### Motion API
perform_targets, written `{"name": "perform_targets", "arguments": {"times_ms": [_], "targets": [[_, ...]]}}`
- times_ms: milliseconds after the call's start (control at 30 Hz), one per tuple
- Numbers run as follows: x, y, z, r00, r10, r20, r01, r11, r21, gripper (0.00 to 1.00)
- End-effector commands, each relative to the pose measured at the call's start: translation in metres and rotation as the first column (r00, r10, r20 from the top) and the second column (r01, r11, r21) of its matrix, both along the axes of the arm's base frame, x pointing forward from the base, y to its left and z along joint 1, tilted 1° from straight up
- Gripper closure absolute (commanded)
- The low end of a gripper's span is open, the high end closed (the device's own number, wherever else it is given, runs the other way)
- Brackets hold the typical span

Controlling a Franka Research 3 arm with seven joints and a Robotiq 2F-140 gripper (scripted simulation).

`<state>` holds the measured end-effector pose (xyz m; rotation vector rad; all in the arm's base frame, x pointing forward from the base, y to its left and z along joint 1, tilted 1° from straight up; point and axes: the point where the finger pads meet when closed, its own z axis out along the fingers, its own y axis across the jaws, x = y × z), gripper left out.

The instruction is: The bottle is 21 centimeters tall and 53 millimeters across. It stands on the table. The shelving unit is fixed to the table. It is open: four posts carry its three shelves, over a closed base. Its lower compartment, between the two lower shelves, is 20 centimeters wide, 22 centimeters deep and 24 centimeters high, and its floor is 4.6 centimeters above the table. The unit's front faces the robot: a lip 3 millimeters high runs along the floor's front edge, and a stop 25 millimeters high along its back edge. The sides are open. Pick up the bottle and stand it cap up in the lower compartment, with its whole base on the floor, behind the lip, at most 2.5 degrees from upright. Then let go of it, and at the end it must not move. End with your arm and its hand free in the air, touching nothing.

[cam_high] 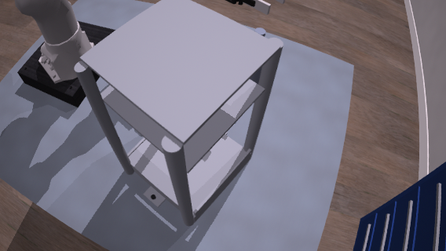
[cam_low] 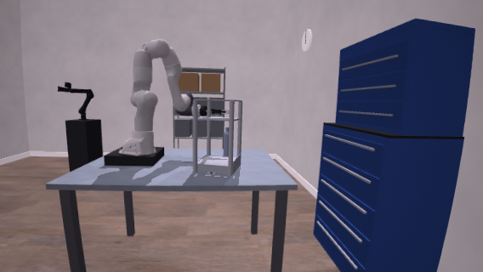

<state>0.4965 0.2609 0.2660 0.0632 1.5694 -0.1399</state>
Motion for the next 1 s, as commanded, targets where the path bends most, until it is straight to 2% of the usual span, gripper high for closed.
{"name": "perform_targets", "arguments": {"times_ms": [0, 967], "targets": [[0.001, 0.002, -0.004, 1.0, 0.002, 0.02, -0.003, 0.999, 0.041, 0.56], [0.002, 0.001, -0.078, 1.0, 0.002, 0.02, -0.003, 0.999, 0.041, 0.56]]}}
